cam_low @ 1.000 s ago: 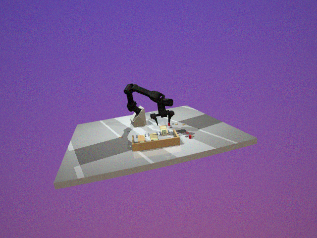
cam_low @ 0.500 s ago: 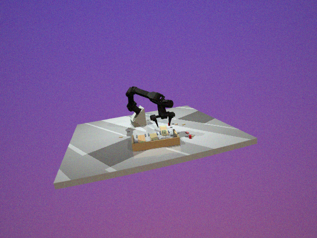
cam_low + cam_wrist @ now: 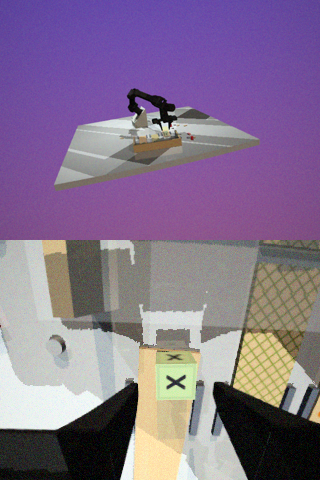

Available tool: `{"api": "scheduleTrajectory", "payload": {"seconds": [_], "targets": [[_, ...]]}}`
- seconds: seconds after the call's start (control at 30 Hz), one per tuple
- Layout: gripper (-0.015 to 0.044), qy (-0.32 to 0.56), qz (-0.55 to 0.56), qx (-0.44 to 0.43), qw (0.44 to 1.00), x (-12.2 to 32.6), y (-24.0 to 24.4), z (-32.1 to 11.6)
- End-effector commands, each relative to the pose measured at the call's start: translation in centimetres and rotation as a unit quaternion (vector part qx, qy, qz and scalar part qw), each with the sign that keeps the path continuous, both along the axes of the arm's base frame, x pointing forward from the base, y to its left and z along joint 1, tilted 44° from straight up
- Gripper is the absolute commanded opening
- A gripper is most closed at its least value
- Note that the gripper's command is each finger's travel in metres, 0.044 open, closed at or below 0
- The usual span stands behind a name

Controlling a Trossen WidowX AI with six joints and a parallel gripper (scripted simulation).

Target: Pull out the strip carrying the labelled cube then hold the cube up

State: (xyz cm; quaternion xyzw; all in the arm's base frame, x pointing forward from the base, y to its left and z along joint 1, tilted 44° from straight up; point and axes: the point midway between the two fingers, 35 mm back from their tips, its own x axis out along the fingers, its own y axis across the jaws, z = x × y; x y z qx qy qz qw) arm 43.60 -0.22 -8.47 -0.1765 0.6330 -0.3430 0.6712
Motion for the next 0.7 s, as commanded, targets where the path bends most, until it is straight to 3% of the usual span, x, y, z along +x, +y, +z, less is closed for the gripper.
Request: {"api": "scheduleTrajectory", "payload": {"seconds": [0.0, 0.67], "targets": [[0.0250, 0.004, 0.001, -0.002, 1.000, -0.2, -0.6, -0.6], [0.0250, 0.004, 0.001, -0.004, 1.000, -0.4, -2.6, -2.6]]}}
